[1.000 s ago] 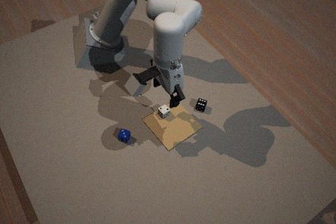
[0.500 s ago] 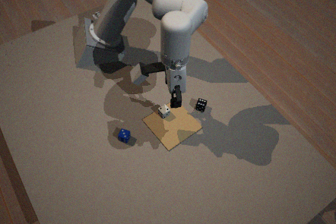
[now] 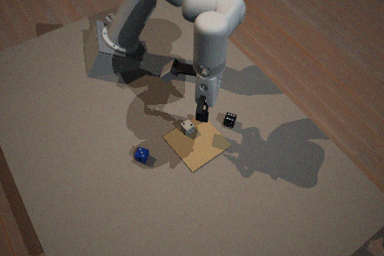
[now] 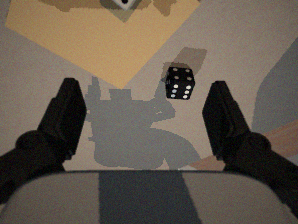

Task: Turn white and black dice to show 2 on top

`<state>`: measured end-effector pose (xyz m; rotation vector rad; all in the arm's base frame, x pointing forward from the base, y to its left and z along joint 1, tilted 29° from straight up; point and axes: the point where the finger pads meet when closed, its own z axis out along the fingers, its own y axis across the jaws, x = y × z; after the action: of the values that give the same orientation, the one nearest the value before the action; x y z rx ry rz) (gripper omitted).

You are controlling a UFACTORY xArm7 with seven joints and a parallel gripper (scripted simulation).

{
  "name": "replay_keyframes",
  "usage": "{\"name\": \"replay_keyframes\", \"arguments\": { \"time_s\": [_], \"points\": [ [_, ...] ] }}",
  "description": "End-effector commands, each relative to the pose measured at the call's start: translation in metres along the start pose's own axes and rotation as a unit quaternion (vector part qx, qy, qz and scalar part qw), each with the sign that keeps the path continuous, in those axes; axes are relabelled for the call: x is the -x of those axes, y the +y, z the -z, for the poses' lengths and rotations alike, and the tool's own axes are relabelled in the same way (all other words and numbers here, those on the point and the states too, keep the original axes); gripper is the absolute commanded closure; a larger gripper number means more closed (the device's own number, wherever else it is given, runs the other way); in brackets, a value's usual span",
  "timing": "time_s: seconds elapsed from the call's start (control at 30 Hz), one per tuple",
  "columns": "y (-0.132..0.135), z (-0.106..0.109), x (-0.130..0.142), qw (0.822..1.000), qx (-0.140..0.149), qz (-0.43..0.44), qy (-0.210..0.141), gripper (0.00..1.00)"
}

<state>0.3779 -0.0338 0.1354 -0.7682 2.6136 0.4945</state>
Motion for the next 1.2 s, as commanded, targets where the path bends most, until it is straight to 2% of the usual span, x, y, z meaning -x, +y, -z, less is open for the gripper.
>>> {"name": "replay_keyframes", "arguments": {
  "time_s": [0.0,0.17,0.37,0.47,0.53,0.7,0.9,0.93,0.97,1.07,1.13,1.17],
  "points": [
    [0.003,0.001,0.008,0.996,-0.002,-0.087,0.005,0.0],
    [0.006,0.001,0.013,0.989,-0.002,-0.144,0.005,0.0],
    [0.011,0.0,0.022,0.969,-0.002,-0.247,0.004,0.0],
    [0.012,0.0,0.023,0.966,-0.002,-0.258,0.004,0.0],
    [0.015,-0.001,0.028,0.95,-0.003,-0.313,0.004,0.0],
    [0.018,-0.002,0.032,0.931,-0.003,-0.365,0.005,0.0],
    [0.024,-0.003,0.04,0.889,-0.003,-0.459,0.005,0.0],
    [0.024,-0.003,0.041,0.887,-0.003,-0.461,0.005,0.0],
    [0.026,-0.004,0.043,0.874,-0.003,-0.486,0.005,0.0],
    [0.026,-0.004,0.043,0.871,-0.003,-0.49,0.005,0.0],
    [0.03,-0.005,0.048,0.841,-0.004,-0.541,0.006,0.0],
    [0.03,-0.005,0.048,0.839,-0.004,-0.544,0.006,0.0]
  ]
}}
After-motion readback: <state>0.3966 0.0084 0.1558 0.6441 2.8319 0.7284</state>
